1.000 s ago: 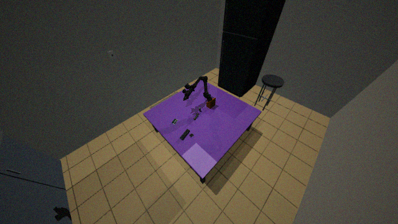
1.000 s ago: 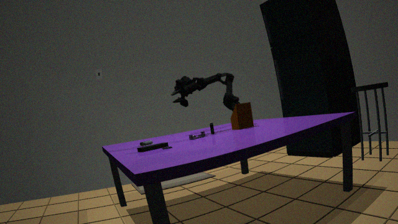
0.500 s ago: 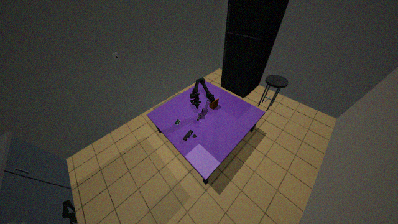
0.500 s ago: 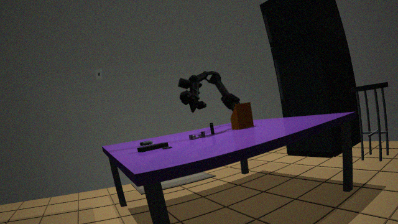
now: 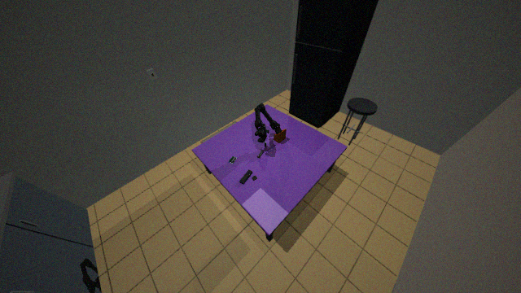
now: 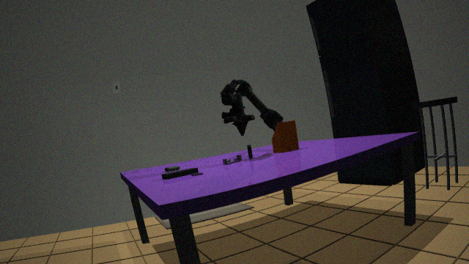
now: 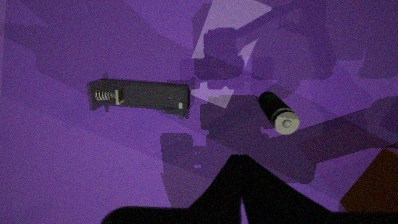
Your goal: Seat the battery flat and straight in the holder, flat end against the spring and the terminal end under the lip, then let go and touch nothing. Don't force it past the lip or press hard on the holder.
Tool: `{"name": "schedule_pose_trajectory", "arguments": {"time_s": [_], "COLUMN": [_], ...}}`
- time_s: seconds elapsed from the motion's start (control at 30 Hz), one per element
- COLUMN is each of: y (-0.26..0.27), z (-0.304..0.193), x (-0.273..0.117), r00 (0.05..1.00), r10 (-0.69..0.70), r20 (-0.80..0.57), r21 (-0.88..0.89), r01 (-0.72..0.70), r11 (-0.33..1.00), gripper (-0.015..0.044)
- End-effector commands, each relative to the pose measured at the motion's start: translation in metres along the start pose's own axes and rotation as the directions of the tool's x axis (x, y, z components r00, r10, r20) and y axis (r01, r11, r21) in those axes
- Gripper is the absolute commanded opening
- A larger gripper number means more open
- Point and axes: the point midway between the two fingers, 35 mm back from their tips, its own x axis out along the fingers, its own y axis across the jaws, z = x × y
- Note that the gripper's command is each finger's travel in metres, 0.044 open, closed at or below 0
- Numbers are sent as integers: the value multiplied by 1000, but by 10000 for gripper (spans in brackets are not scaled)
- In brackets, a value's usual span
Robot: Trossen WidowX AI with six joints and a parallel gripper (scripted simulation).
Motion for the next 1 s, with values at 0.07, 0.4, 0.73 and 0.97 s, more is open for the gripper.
{"name": "schedule_pose_trajectory", "arguments": {"time_s": [0.07, 0.4, 0.73, 0.97], "y": [-1, -3, -10, -22], "z": [1, 4, 4, 5], "x": [1, 78, 79, 78], "r00": [999, 999, 999, 999], "r10": [-18, -19, -20, -20], "r20": [27, 31, 31, 31], "r21": [13, 14, 13, 13], "r01": [18, 19, 19, 20], "r11": [1000, 1000, 1000, 1000], "gripper": [0, 0, 0, 0]}}
